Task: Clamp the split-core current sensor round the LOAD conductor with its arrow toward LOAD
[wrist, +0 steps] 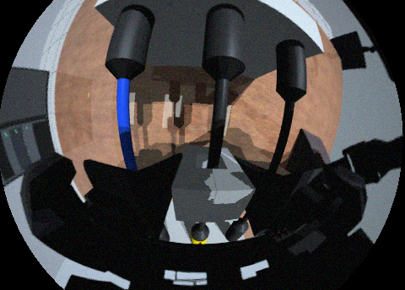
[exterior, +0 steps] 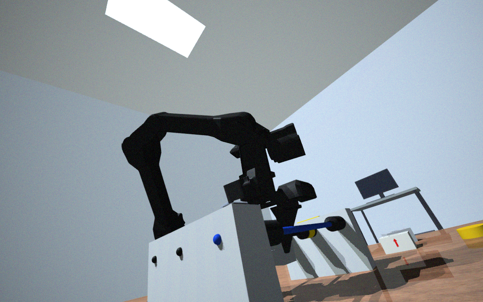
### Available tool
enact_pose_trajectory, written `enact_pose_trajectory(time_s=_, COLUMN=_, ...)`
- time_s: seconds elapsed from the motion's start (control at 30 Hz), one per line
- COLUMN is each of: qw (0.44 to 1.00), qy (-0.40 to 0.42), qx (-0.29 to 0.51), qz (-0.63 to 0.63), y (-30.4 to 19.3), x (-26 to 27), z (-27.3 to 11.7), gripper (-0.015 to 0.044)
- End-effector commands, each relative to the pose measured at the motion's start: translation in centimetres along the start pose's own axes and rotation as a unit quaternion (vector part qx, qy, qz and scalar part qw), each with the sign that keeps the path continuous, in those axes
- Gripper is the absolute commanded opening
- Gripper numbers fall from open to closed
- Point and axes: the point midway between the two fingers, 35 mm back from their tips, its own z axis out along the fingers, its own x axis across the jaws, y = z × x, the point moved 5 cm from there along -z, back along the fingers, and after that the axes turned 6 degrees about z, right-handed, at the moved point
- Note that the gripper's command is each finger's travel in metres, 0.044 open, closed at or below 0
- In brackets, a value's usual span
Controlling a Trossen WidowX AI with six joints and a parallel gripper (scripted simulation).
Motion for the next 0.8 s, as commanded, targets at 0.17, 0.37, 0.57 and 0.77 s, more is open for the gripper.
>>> enact_pose_trajectory(time_s=0.17, qw=1.0, qy=0.0, qx=0.0, qz=0.0, y=0.0, x=0.0, z=0.0, gripper=0.0211)
enact_pose_trajectory(time_s=0.37, qw=1.0, qy=0.0, qx=0.0, qz=0.0, y=0.0, x=0.0, z=0.0, gripper=0.0171)
enact_pose_trajectory(time_s=0.57, qw=1.0, qy=0.0, qx=0.0, qz=0.0, y=0.0, x=0.0, z=0.0, gripper=0.0131)
enact_pose_trajectory(time_s=0.77, qw=1.0, qy=0.007, qx=0.001, qz=0.001, y=0.0, x=-0.07, z=-0.13, gripper=0.0032)
